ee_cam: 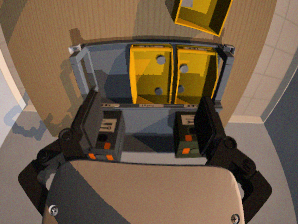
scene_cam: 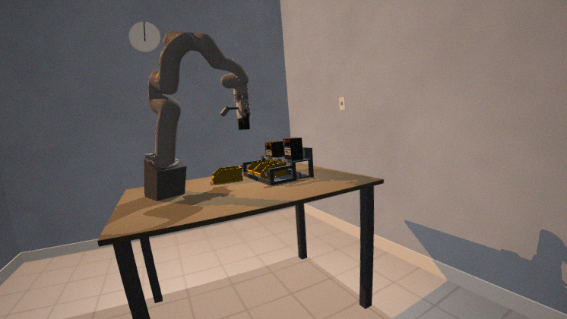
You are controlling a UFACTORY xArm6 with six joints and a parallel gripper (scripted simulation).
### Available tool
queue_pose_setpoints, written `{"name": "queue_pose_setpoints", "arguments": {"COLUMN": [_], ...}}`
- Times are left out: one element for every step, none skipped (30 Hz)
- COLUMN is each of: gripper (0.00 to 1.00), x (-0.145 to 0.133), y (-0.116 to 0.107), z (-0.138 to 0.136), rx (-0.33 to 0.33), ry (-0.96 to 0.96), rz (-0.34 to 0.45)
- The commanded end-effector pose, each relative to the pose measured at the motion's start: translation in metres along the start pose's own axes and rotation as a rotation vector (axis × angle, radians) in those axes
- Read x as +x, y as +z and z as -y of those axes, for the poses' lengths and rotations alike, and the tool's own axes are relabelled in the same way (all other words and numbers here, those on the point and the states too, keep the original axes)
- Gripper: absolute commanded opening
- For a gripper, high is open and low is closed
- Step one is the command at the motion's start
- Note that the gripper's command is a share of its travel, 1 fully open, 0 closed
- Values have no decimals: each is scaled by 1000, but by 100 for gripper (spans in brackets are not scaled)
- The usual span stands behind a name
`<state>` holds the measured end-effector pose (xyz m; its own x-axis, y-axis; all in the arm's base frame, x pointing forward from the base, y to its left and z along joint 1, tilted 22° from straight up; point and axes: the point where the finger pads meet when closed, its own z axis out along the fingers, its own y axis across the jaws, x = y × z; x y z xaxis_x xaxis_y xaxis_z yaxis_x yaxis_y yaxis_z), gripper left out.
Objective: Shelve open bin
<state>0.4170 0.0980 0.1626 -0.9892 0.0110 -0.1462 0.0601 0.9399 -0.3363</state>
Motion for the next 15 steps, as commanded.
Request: {"name": "queue_pose_setpoints", "arguments": {"gripper": [100,100,100,100,100,100,100,100,100,100,100,100,100,100,100], "x": [-1,-1,-1,-1,-1,-1,-1,-1,0,0,1,1,2,2,2], "y": [-1,-1,-1,-1,-1,-1,-1,-1,-2,-2,-3,-4,-4,-4,-4], "z": [0,0,0,0,0,0,0,0,0,-1,-1,-1,-2,-2,-2], "rx": [-1,-1,-1,-1,-1,-1,-1,-1,-1,-1,-1,-1,-1,-1,-1], "ry": [1,1,1,1,1,1,1,1,1,1,1,1,1,1,1], "rz": [3,3,3,3,3,3,3,3,2,2,2,2,2,2,2]}}
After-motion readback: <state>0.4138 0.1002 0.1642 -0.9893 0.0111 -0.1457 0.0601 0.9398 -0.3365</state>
